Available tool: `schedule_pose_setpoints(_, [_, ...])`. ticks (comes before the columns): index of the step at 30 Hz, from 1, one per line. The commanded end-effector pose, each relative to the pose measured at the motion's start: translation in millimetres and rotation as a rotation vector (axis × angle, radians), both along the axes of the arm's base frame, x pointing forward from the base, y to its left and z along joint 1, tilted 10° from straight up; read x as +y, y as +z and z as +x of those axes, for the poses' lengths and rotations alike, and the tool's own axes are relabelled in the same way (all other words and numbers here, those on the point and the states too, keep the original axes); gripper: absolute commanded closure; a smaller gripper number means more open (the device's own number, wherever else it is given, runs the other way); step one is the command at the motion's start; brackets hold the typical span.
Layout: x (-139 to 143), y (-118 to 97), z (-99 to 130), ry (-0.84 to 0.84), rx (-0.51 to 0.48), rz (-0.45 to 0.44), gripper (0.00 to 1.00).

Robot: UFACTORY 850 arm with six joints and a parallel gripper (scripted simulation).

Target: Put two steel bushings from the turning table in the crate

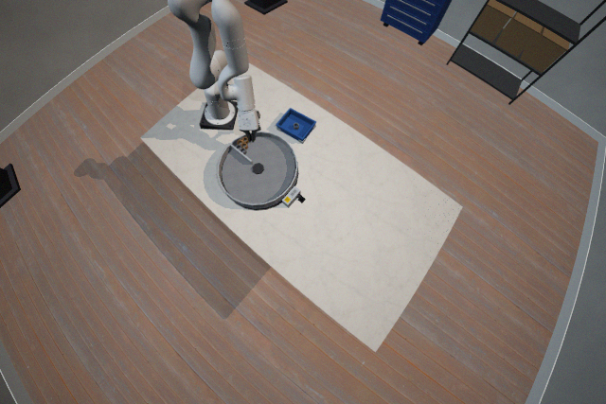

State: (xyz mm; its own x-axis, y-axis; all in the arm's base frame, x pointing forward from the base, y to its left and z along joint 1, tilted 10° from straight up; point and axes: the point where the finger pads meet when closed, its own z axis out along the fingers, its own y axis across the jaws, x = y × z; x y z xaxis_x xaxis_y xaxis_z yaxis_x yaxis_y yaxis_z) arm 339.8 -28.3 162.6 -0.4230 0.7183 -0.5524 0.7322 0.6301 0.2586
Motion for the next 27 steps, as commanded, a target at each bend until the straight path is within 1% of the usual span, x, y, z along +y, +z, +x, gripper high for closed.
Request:
schedule_pose_setpoints(1, [-12,-1,-2,0.076,-0.023,-0.025,0.89])
schedule_pose_setpoints(11, [-34,-4,-7,0.204,-0.034,-0.098,0.89])
schedule_pose_setpoints(27, [-50,-7,-11,0.299,-0.043,-0.153,0.89])
